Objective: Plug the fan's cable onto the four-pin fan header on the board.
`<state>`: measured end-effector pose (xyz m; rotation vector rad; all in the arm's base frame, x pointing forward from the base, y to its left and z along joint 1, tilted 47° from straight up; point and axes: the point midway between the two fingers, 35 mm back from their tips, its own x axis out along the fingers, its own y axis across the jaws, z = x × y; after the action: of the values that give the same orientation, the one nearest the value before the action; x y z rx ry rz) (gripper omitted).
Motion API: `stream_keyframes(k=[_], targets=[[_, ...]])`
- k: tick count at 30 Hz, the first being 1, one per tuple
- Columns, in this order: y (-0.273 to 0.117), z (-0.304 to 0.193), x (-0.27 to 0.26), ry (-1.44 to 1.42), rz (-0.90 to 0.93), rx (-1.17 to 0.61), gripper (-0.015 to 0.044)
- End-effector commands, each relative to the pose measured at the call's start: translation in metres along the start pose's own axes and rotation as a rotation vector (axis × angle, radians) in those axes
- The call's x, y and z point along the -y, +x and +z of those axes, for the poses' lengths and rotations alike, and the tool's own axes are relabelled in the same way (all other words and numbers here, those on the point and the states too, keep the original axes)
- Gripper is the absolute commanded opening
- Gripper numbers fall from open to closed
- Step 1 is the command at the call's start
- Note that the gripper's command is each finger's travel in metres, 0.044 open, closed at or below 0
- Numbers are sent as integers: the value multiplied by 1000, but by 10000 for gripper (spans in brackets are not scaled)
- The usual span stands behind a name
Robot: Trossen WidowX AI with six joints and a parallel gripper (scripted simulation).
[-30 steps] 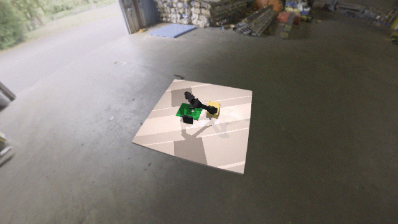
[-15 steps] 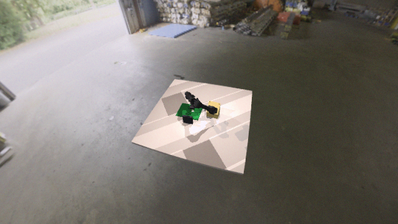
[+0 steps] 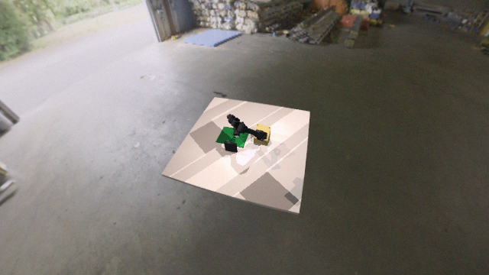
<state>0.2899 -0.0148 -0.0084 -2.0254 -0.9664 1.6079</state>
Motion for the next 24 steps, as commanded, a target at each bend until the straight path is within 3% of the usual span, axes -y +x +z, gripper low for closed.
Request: stream_keyframes(k=[1, 24], targets=[[1, 0, 1, 9, -3, -2, 0], [1, -2, 1, 12, -3, -2, 0]])
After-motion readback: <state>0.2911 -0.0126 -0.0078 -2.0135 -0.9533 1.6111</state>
